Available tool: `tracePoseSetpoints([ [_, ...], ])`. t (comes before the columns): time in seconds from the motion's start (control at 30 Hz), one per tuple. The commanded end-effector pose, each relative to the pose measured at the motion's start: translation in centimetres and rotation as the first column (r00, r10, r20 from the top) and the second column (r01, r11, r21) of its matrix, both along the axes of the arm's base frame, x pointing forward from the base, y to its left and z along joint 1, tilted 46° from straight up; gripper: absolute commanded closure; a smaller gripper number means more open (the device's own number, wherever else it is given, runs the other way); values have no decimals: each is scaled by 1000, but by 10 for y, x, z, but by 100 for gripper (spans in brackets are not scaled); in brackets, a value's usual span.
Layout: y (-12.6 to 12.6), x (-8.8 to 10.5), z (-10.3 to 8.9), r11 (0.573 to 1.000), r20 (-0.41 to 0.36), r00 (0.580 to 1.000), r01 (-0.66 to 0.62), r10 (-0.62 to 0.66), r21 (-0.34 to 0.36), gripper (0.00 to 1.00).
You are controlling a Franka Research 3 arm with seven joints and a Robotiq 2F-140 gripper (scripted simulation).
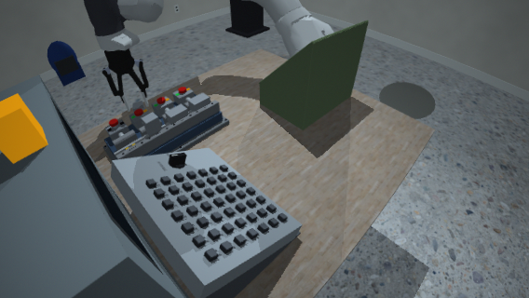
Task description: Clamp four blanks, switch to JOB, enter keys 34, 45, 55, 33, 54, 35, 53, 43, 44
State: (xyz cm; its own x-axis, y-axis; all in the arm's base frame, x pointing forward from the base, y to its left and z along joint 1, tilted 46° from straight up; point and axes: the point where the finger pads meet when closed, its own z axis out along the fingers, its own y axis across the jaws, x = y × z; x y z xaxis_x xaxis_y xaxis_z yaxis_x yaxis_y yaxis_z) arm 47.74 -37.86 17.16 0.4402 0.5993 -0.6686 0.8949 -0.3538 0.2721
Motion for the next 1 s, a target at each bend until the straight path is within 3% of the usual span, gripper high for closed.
tracePoseSetpoints([
  [0.0,0,1,0,1000,0,1000,-2,2,2,60],
  [0.03,0,1,0,1000,0,1000,-2,2,2,100],
  [0.97,0,1,0,1000,0,1000,-2,2,2,100],
])
